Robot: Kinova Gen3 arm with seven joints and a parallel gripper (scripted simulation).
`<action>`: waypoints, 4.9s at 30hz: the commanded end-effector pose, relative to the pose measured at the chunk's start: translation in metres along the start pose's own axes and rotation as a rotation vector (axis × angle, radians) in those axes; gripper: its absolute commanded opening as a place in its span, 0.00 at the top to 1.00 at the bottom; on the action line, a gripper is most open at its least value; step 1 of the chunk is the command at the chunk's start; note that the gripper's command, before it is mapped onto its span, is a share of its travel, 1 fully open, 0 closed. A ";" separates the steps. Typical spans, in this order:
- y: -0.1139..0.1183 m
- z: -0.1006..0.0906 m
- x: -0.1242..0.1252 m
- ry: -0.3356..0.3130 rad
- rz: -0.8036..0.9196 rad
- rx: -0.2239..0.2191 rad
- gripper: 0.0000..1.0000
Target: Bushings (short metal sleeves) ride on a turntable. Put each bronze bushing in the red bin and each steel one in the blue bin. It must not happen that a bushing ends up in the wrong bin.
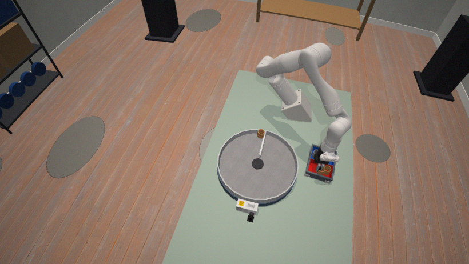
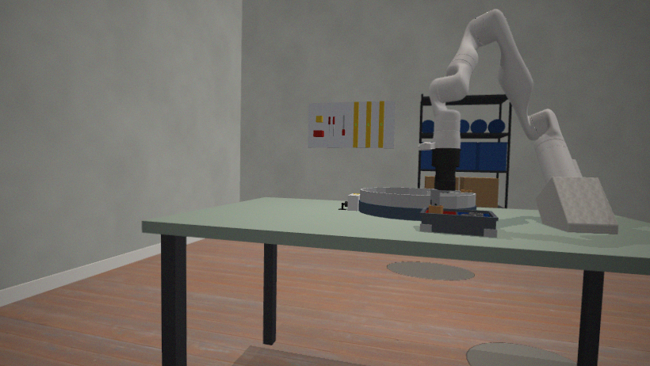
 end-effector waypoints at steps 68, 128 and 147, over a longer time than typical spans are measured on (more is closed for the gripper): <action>0.000 0.018 0.000 0.000 0.000 0.000 0.53; -0.001 0.016 0.000 0.000 0.000 0.000 0.53; -0.001 0.011 0.001 0.000 0.000 0.000 0.53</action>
Point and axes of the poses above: the point where the finger pads meet when closed, its own z axis out along the fingers, its own y axis across the jaws, x = y × z, the point moved 1 cm from there along -z, back along the fingers, and after that the axes turned 3 degrees about -z, right-handed, at the moved point
